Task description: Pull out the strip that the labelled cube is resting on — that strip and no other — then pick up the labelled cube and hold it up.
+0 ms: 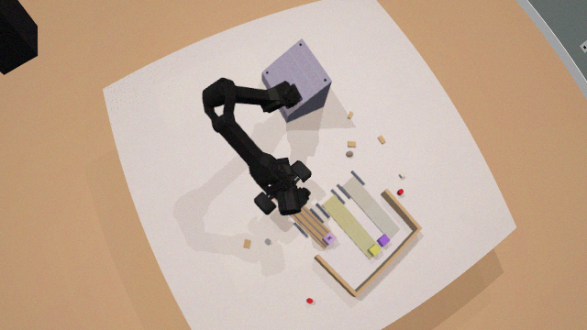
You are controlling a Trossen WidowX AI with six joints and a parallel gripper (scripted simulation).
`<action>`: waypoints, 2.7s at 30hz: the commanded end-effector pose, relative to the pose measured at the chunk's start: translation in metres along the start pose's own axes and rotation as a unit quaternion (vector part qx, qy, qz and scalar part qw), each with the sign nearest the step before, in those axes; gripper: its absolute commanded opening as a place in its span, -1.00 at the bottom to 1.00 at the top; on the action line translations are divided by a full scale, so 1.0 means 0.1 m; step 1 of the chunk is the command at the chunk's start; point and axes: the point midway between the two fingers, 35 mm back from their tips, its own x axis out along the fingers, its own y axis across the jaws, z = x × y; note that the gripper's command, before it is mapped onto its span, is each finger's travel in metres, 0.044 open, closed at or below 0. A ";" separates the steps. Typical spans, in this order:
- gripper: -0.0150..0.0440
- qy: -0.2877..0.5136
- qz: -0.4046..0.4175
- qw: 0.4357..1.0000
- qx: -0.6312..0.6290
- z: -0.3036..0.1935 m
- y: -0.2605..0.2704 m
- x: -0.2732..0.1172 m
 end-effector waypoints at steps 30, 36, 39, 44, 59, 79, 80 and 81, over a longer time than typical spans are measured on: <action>-0.49 0.016 0.004 1.000 -0.004 -0.42 0.04 0.05; -0.49 0.016 0.004 1.000 -0.004 -0.42 0.04 0.05; -0.49 0.016 0.004 1.000 -0.004 -0.42 0.04 0.05; -0.49 0.016 0.004 1.000 -0.004 -0.42 0.04 0.05; -0.49 0.004 0.002 1.000 -0.001 -0.32 0.01 -0.09; 0.49 0.014 0.005 1.000 0.017 0.09 0.00 -0.43; 0.58 0.014 0.005 1.000 0.017 0.13 0.00 -0.43; 0.67 0.014 0.005 1.000 0.017 0.16 0.00 -0.44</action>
